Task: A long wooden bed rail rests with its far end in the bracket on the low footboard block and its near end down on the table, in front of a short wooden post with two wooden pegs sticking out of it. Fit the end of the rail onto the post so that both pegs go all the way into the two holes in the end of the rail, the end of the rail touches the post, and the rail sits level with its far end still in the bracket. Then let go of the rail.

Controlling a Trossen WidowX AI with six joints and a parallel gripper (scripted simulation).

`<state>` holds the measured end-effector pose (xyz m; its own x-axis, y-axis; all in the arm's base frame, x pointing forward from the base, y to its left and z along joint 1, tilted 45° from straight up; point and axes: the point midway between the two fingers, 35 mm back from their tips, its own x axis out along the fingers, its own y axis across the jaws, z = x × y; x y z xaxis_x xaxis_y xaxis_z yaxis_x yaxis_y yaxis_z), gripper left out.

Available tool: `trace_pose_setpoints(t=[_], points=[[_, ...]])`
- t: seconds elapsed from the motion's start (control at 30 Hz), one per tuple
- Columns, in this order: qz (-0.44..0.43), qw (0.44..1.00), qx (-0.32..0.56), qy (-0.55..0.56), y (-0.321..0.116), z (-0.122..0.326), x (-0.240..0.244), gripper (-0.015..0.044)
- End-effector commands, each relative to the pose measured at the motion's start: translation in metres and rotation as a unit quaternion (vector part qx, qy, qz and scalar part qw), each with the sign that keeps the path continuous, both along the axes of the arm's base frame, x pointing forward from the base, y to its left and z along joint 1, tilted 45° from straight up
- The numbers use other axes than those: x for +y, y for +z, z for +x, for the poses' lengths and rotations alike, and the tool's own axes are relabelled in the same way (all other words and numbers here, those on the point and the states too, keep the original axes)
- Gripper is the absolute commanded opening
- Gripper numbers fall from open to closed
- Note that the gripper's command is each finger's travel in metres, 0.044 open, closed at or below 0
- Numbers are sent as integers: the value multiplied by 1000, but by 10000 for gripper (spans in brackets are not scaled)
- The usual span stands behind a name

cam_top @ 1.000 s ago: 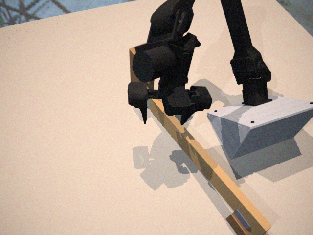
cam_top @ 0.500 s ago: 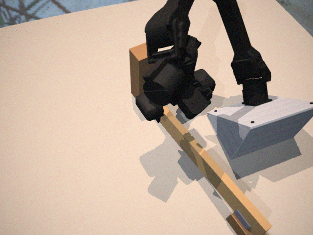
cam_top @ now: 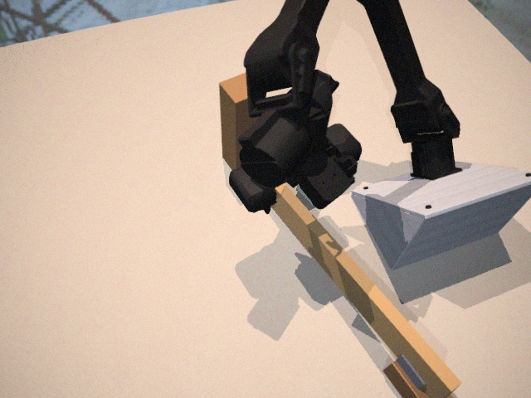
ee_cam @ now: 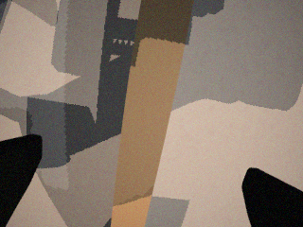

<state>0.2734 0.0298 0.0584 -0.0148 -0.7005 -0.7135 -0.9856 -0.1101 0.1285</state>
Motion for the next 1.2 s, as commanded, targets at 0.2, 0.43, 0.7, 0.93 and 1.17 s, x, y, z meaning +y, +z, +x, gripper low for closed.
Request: trace_pose_setpoints(t=[0.2,0.43,0.7,0.93,1.17], points=[[-3,1000,3,1,-13,0,-14,440],[-3,1000,3,1,-21,-1,-22,440],[-4,1000,2,0,-29,-2,-31,440],[-4,1000,2,0,-37,-3,-39,440],[-5,1000,3,0,-38,-3,-41,335]])
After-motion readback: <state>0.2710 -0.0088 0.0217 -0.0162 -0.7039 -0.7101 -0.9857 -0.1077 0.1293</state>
